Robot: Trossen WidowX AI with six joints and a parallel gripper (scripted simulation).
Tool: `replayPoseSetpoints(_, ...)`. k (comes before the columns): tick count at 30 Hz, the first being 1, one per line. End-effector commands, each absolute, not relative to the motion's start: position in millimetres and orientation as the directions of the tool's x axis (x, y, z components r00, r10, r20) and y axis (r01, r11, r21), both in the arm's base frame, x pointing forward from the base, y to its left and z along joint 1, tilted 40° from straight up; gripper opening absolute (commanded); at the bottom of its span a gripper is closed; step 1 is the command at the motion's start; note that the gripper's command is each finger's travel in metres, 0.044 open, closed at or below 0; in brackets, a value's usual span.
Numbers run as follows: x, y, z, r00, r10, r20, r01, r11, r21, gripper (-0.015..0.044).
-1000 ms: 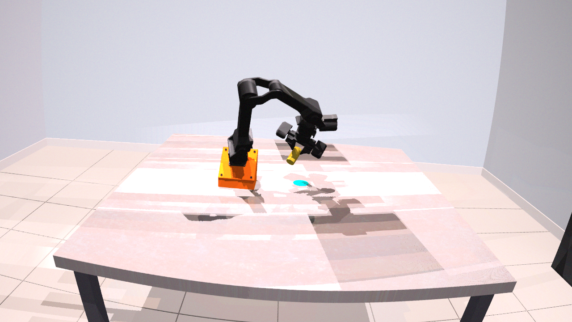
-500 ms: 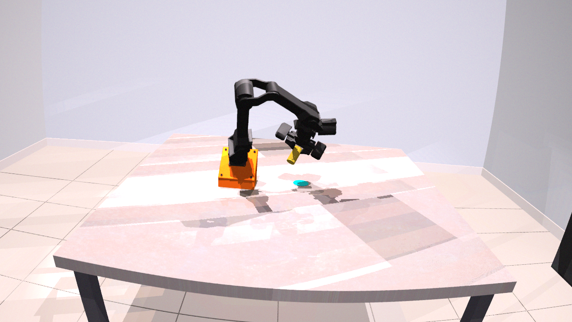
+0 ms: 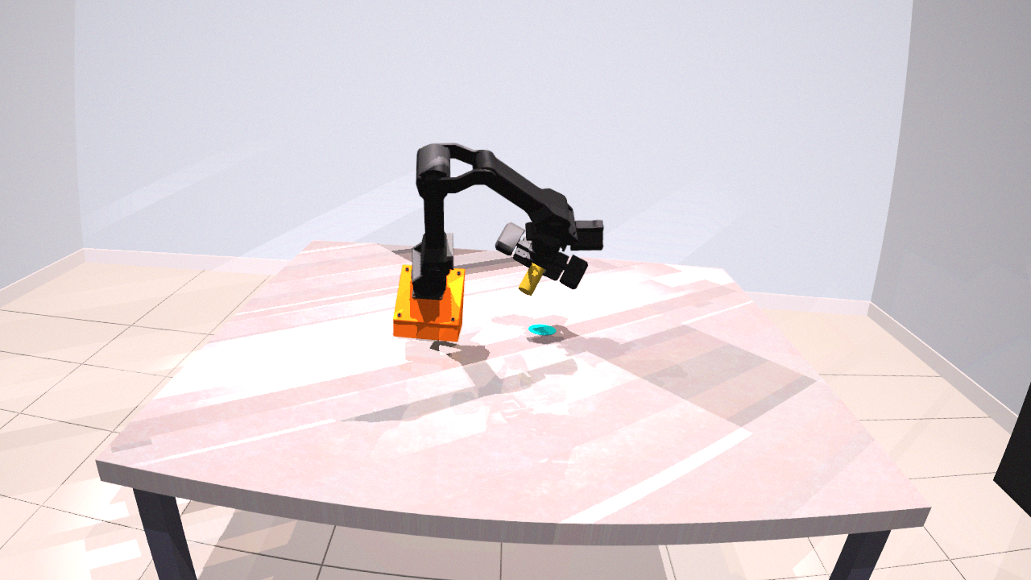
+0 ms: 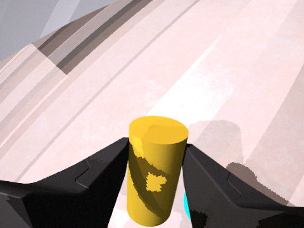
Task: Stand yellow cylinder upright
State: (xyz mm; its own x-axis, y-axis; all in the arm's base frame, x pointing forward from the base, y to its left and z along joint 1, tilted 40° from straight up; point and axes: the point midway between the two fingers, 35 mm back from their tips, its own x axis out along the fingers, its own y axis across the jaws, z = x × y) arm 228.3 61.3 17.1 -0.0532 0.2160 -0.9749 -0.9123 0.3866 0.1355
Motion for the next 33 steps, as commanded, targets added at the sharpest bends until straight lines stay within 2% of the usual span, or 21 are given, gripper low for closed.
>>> replayPoseSetpoints(1, 227.4, 61.9, 17.7, -0.041, 0.242, -0.970, -0.917, 0.377, 0.133, 0.0105)
replayPoseSetpoints(33, 230.7, 60.0, 25.6, 0.089, 0.422, -0.902, -0.941, 0.333, 0.063, 0.0105)
